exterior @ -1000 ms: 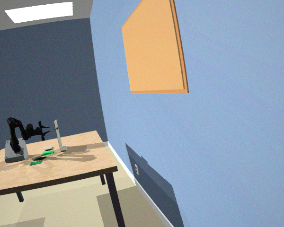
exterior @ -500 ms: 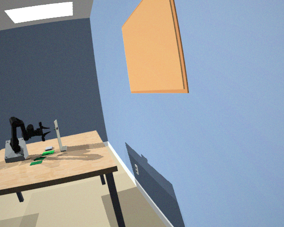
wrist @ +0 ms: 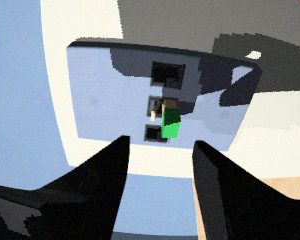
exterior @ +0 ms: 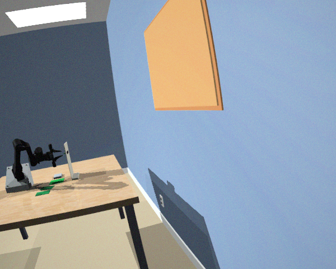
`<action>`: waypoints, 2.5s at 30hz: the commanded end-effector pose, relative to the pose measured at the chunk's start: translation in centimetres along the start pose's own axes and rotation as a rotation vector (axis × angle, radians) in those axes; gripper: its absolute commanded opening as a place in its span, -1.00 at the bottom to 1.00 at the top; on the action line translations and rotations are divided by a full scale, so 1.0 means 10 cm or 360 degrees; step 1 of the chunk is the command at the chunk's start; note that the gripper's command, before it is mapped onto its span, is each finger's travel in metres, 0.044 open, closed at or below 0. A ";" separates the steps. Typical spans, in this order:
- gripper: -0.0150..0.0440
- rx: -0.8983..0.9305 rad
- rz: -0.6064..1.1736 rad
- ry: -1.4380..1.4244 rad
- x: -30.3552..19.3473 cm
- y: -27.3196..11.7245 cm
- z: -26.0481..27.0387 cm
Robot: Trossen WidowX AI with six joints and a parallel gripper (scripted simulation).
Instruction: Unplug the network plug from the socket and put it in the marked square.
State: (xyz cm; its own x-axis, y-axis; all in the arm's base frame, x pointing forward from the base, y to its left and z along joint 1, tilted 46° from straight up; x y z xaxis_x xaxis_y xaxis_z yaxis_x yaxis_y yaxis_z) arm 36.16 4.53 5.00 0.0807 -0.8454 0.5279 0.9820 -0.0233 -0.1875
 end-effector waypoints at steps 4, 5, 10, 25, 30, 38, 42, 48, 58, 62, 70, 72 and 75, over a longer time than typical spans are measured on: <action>0.04 0.0001 0.0008 0.0025 0.03 0.12 -0.02; 0.04 0.0003 0.0008 0.0028 0.04 0.14 -0.02; 0.04 0.0011 0.0010 0.0046 0.06 0.22 -0.02; -0.34 0.0015 0.0011 0.0055 0.08 0.25 -0.02; -0.46 0.0015 0.0011 0.0055 0.08 0.25 -0.02; -0.49 0.0015 0.0011 0.0055 0.08 0.24 -0.02; -0.49 0.0015 0.0011 0.0055 0.07 0.22 -0.02; -0.49 0.0015 0.0011 0.0055 0.07 0.18 -0.02; -0.49 0.0014 0.0012 0.0055 0.05 0.12 -0.03; -0.49 0.0014 0.0012 0.0055 0.04 0.10 -0.03; -0.49 0.0013 0.0012 0.0056 0.03 0.05 -0.03; -0.49 0.0013 0.0012 0.0056 0.02 0.03 -0.03; -0.49 0.0013 0.0012 0.0056 0.02 0.02 -0.04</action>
State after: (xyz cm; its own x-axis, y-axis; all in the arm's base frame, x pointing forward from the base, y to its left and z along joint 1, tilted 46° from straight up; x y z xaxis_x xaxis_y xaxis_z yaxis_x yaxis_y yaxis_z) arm 36.59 4.21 4.80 0.0856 -0.8617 0.5002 0.9831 -0.0086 -0.1831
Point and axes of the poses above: the point midway between the two fingers, 35 mm back from their tips, its own y axis out along the fingers, its own z axis across the jaws, x = y × z, the point moved 1 cm from there along -y, back along the fingers, and after that the axes turned 14 degrees about y, right-handed, at the moved point
